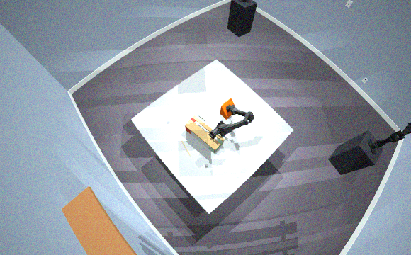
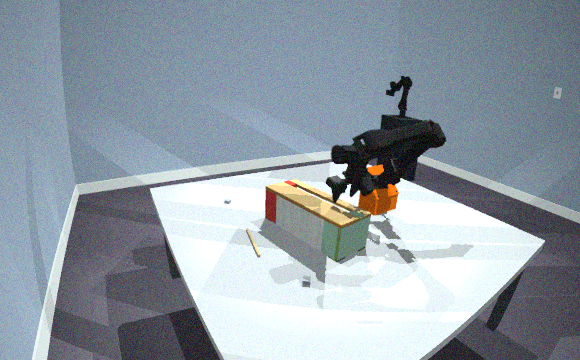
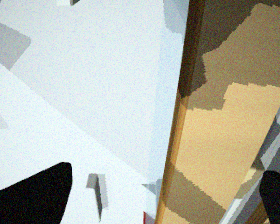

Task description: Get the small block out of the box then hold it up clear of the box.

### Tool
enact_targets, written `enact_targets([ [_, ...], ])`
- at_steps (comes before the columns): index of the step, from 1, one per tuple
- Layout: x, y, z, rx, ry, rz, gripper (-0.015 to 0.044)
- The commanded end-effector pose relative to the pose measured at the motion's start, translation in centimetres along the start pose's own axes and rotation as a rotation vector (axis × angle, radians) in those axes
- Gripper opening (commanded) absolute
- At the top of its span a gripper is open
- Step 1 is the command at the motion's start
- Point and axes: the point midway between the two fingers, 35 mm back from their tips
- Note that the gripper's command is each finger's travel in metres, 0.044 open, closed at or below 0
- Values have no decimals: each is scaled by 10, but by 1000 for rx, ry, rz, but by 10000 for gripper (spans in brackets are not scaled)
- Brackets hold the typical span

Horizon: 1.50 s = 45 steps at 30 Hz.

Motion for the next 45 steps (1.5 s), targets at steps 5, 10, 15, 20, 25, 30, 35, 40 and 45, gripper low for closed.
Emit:
enact_targets([
  [5, 2, 13, 1, 5, 7, 4, 400],
  [10, 4, 21, 1, 5, 7, 4, 400],
  [15, 6, 29, 1, 4, 7, 3, 400],
  [20, 9, 36, 2, 4, 7, 2, 400],
  [25, 11, 44, 3, 4, 7, 1, 400],
  [30, 9, 40, 0, 0, 0, -3, 400],
  [35, -7, 47, 0, 0, 0, -3, 400],
  [40, -21, 52, 0, 0, 0, -2, 400],
  [45, -35, 57, 0, 0, 0, -2, 400],
])
Point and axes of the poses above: the point midway between the two fingers, 35 mm back from their tips, its own y axis out along the fingers, its own z axis across the jaws, x = y × z, and after that the axes turned 2 degrees about y, right-handed
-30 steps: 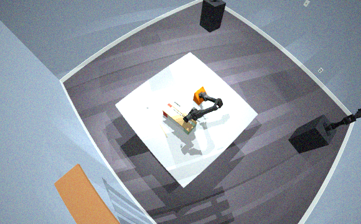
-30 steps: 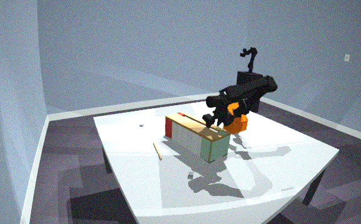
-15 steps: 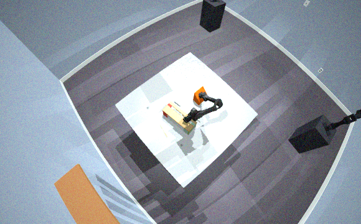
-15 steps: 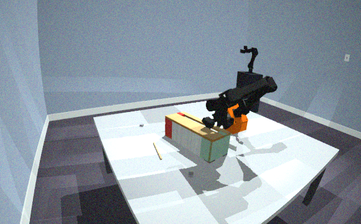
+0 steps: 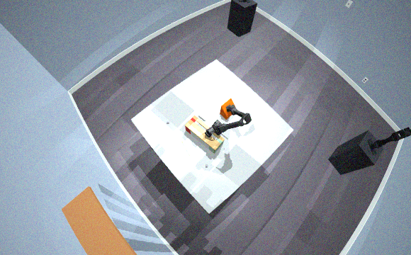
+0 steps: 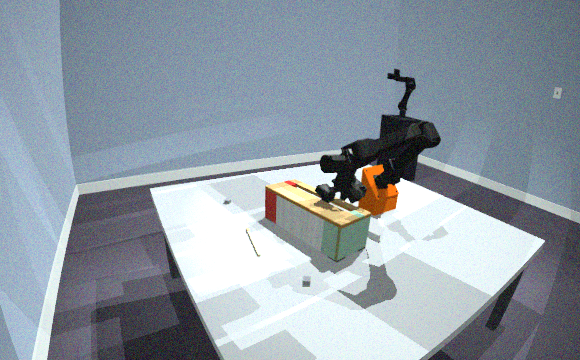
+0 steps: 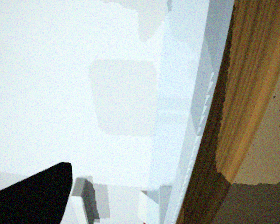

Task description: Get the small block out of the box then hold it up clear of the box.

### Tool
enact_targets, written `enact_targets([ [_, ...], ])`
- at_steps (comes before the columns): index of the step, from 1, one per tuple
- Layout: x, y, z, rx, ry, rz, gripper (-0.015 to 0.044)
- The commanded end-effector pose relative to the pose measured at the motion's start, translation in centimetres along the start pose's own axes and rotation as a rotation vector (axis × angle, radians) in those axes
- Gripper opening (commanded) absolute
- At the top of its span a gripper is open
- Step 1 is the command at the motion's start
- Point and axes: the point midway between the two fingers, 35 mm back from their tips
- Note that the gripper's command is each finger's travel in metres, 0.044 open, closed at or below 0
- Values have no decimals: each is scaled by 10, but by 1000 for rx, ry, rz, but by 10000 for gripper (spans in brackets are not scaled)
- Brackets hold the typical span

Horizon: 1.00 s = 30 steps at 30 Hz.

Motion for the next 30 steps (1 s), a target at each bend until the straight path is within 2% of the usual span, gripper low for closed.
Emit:
enact_targets([
  [1, -11, 5, 1, 2, 0, 0, 400],
  [18, -62, 23, 0, 2, -1, 2, 400],
  [30, -48, 18, 0, 2, 0, 1, 400],
])
Point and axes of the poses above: the point midway between the two fingers, 35 mm back from their tips, its own y axis out along the fingers, its own z axis across the jaws, x = y × z, and after that the axes turned 2 degrees about y, right-handed
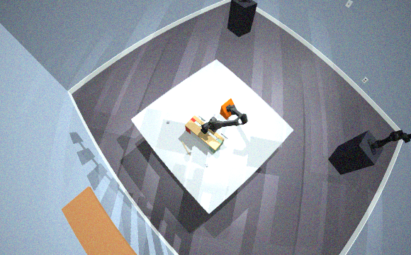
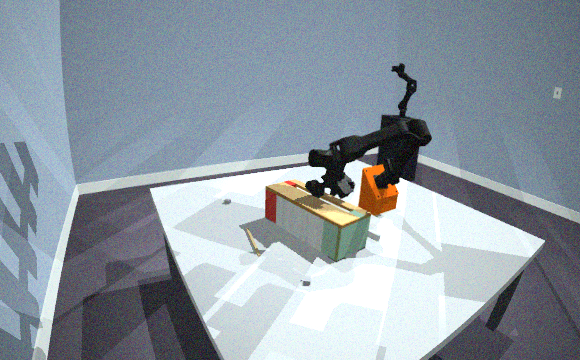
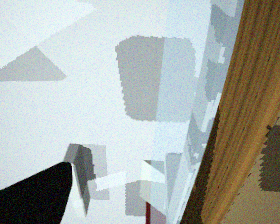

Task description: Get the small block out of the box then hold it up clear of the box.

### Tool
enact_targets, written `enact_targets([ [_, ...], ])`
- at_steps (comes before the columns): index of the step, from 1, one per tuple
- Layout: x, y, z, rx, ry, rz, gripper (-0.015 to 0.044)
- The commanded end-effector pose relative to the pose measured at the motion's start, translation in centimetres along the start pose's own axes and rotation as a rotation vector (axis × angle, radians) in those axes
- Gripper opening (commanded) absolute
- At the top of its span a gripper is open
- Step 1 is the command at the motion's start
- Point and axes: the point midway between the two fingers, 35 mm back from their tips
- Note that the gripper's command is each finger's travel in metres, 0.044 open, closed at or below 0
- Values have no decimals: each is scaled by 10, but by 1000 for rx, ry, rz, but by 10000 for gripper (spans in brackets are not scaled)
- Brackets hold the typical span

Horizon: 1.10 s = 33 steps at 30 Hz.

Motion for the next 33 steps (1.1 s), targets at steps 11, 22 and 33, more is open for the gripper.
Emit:
enact_targets([
  [11, -9, 3, 1, 1, 5, 0, 400],
  [22, -15, 5, 0, 1, 5, 0, 400],
  [33, -9, 3, 1, 1, 5, 0, 400],
])
Point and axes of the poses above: the point midway between the two fingers, 35 mm back from their tips, its own y axis out along the fingers, its own z axis across the jaws, x = y × z, and after that the axes turned 2 degrees about y, right-handed
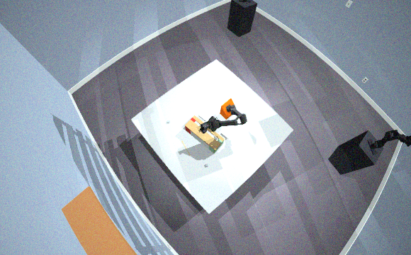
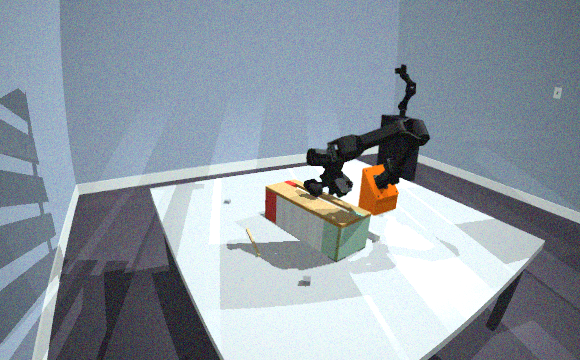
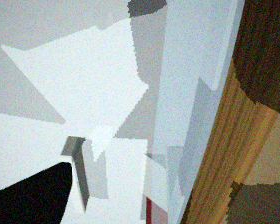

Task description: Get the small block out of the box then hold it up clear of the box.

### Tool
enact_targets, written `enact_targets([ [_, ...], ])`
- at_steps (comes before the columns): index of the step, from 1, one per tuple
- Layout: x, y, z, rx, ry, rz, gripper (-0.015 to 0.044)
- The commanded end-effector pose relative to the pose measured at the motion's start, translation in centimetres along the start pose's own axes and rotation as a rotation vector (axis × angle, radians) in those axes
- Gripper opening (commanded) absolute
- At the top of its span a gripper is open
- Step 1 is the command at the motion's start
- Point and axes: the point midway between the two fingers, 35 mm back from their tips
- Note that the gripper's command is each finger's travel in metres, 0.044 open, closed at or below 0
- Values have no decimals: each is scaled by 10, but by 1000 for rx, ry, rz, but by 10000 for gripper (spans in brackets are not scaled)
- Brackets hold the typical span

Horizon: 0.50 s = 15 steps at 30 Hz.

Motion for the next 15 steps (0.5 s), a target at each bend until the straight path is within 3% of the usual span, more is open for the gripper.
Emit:
enact_targets([
  [1, -1, 0, 1, 2, 5, 0, 400],
  [15, -14, 5, 0, 2, 5, 1, 400],
])
Point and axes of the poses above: the point midway between the two fingers, 35 mm back from their tips, its own y axis out along the fingers, its own z axis across the jaws, x = y × z, and after that the axes turned 2 degrees about y, right-handed
